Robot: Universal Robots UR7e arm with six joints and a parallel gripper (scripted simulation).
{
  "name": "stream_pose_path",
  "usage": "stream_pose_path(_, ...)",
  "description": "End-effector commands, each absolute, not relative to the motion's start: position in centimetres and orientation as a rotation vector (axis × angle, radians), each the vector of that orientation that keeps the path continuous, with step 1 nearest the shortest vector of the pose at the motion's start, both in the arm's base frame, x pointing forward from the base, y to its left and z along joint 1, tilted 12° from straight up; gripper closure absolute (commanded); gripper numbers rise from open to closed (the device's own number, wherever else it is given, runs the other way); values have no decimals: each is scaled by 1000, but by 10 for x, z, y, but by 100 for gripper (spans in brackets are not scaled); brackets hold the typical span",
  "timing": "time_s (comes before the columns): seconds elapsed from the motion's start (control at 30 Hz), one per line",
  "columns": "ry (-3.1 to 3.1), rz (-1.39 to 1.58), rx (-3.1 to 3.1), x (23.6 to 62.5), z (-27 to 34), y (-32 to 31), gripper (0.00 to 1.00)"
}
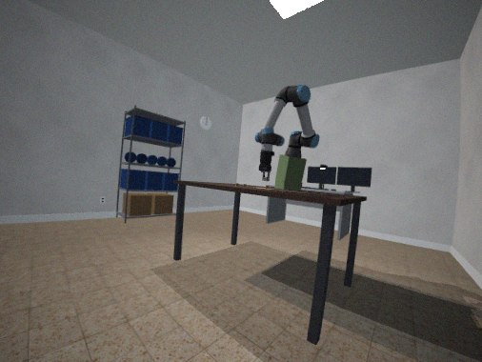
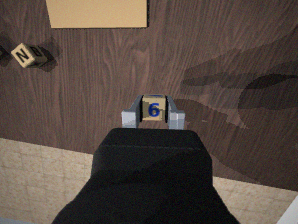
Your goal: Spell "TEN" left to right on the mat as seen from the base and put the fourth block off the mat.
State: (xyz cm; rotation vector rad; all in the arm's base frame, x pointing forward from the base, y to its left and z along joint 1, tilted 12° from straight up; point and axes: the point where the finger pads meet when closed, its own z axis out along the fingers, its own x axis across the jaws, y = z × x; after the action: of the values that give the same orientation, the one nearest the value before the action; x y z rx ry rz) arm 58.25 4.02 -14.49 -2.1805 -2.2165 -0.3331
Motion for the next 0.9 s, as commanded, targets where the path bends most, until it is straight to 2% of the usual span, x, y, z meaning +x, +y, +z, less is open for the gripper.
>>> stream_pose_path(0.0, -2221, -349, -2188, 583, -145, 40, 51)
stream_pose_path(0.63, -2269, -559, -2267, 583, -145, 40, 51)
stream_pose_path(0.87, -2300, -742, -2325, 583, -145, 40, 51)
